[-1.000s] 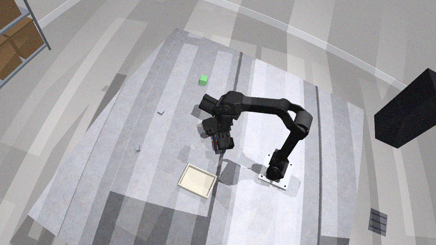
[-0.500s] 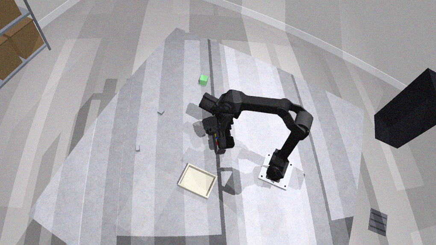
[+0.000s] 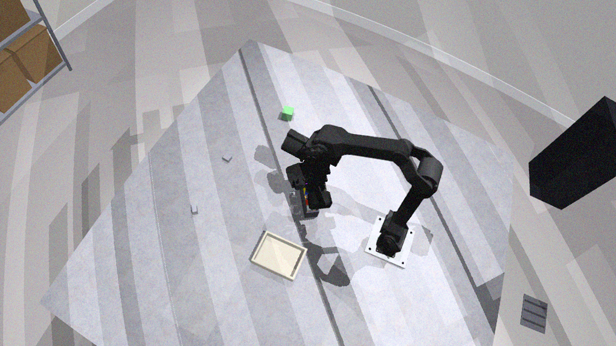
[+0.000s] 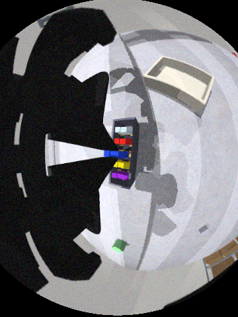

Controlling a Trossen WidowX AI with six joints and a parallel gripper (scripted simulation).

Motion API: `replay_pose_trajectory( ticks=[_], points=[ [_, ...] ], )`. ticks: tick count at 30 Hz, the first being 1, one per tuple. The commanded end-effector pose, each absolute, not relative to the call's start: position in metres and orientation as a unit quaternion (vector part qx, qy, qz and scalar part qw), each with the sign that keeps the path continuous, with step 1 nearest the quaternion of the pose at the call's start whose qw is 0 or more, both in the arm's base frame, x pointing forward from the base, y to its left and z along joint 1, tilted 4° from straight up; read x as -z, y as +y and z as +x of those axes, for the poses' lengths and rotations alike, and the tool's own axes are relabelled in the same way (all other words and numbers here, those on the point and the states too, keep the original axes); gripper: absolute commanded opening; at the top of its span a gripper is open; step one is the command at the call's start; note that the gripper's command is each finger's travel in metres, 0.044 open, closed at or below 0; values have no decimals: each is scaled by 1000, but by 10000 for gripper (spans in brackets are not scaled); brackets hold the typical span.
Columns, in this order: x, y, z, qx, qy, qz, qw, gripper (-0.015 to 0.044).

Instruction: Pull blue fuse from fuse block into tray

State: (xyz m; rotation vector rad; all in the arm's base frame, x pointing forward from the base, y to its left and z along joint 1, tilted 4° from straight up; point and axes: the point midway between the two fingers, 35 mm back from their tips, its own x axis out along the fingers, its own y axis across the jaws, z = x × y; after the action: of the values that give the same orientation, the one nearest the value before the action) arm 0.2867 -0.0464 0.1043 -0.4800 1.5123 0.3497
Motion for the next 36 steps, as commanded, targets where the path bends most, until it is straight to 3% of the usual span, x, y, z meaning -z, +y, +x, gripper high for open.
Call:
replay_pose_trajectory(
  ticks=[1, 36],
  points=[
    [-107, -46, 287, -156, 675, -213, 689, 0],
    [-135, -26, 292, -158, 674, -212, 689, 0]
  ],
)
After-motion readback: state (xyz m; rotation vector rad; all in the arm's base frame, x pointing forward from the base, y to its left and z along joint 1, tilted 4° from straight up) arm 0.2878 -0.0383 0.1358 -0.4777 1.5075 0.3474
